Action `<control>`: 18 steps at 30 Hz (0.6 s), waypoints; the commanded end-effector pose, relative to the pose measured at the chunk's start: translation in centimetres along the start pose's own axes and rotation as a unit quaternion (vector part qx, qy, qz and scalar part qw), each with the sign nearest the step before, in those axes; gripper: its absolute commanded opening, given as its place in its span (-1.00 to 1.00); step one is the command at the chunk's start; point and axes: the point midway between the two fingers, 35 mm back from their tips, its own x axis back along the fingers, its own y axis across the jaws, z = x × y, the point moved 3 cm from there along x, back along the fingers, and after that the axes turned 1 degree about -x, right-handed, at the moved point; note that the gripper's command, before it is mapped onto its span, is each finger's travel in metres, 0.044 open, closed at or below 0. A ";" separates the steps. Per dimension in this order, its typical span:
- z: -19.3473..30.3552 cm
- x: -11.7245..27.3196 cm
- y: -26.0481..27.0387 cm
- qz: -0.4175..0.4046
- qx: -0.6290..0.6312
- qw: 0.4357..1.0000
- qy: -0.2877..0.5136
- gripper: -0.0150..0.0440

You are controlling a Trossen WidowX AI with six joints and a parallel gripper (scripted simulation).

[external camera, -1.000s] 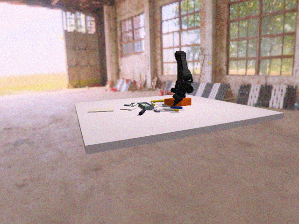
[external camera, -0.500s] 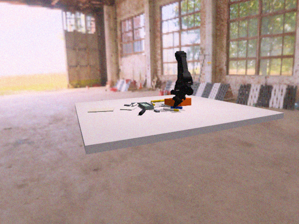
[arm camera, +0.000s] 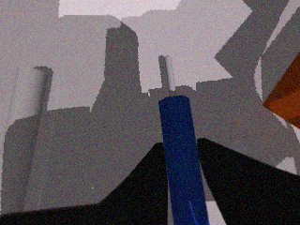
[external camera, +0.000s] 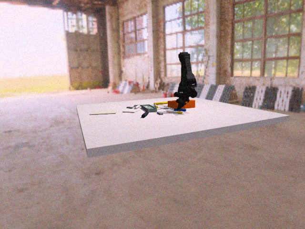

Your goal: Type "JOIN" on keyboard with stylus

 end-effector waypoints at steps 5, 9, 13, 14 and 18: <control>-0.4 0.8 0.1 0.000 0.000 1.000 0.000 -0.49; -1.2 2.4 0.2 0.000 0.000 1.000 0.000 -0.49; -2.3 4.1 0.1 0.000 0.000 1.000 0.000 -0.49; -2.4 4.3 0.1 0.000 0.000 1.000 0.000 -0.49; -2.3 4.1 0.2 -0.001 0.001 1.000 0.002 -0.49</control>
